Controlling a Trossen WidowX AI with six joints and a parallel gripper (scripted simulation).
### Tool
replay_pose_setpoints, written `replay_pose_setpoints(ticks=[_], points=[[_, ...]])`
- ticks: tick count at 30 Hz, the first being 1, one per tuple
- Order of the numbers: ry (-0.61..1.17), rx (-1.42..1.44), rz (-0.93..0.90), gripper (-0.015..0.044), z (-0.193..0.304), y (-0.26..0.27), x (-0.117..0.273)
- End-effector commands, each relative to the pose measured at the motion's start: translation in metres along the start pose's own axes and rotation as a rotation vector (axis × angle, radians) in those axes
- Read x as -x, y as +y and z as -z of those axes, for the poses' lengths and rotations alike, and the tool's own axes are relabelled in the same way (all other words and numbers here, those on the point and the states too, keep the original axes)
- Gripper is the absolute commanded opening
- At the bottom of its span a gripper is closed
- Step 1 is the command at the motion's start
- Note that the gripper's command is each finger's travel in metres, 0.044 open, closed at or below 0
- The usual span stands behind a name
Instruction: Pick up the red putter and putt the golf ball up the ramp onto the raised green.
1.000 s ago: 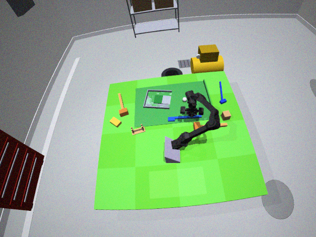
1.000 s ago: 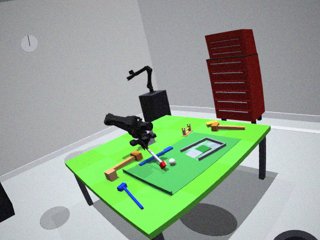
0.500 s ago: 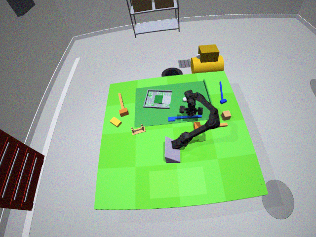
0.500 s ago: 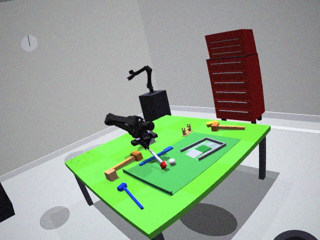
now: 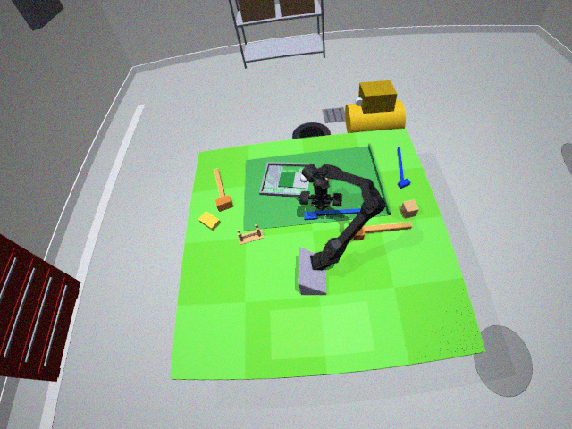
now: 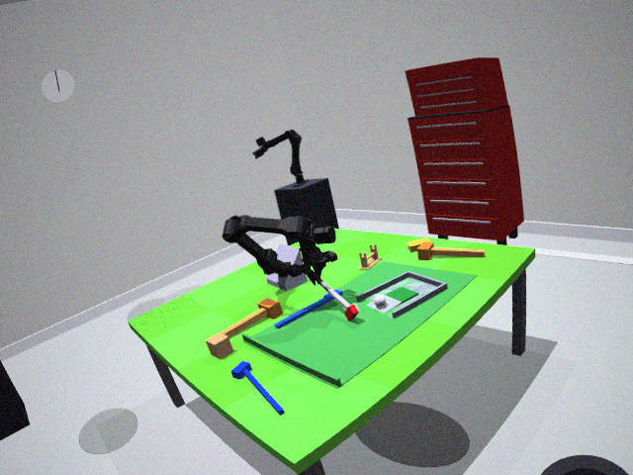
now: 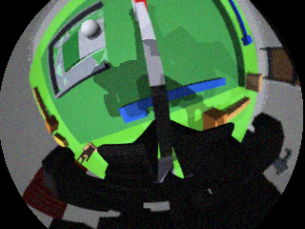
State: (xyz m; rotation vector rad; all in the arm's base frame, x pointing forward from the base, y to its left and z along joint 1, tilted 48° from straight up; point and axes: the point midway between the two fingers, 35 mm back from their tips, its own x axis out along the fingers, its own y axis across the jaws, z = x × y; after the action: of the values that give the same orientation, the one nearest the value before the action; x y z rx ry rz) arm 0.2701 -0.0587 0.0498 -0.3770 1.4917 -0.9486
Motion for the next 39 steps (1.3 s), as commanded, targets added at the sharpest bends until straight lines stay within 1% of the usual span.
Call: replay_pose_setpoints(ticks=[1, 10, 13, 14, 39], points=[[-0.014, -0.007, -0.008, 0.0000, -0.003, 0.004, 0.015], [-0.013, -0.006, -0.007, 0.0000, -0.002, 0.004, 0.059], [-0.013, -0.006, -0.007, 0.0000, -0.001, 0.004, 0.060], [-0.007, 0.001, -0.004, 0.0000, 0.000, 0.003, 0.052], [-0.007, 0.001, -0.004, 0.0000, 0.000, 0.003, 0.052]])
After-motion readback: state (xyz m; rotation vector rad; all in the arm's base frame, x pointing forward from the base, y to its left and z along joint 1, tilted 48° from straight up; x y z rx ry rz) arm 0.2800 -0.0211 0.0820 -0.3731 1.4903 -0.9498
